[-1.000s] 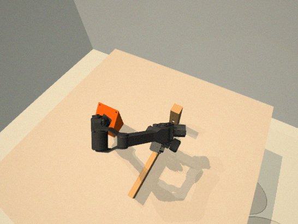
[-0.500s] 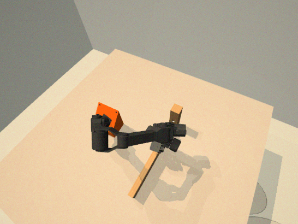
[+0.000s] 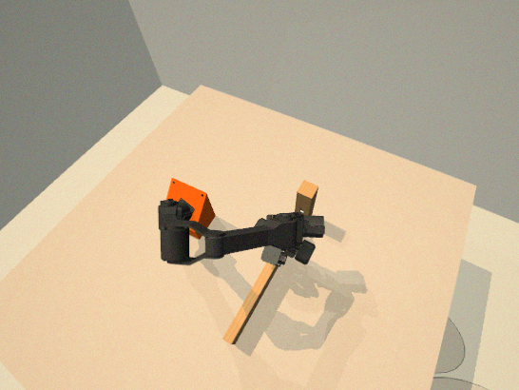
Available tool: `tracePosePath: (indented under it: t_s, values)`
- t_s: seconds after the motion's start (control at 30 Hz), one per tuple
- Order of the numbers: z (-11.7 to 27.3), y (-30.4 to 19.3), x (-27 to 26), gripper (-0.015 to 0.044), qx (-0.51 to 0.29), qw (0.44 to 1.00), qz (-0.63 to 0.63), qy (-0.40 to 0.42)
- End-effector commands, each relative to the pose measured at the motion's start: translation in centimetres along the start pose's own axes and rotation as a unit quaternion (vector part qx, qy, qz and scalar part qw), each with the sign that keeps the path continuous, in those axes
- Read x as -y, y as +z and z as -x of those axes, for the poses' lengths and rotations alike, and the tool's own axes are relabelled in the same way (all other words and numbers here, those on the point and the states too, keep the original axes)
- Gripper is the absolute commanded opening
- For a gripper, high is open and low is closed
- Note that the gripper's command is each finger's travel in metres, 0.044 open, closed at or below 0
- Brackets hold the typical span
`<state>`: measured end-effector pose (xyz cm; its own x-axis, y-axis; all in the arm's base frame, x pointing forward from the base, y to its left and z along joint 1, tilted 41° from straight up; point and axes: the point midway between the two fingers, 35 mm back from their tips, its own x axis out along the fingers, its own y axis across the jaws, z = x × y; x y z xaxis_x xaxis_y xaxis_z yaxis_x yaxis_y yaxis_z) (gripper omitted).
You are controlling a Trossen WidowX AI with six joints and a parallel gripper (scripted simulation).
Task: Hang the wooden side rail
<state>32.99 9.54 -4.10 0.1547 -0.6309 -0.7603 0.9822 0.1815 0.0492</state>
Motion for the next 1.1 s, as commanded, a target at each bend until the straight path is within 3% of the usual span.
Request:
tracePosePath:
  t_s: [0.0,1.07]
  values:
    - [0.45,-0.37,-0.15,0.0000,-0.003,1.000,0.001,0.005]
    - [0.51,-0.69,-0.11,0.0000,-0.003,1.000,0.001,0.005]
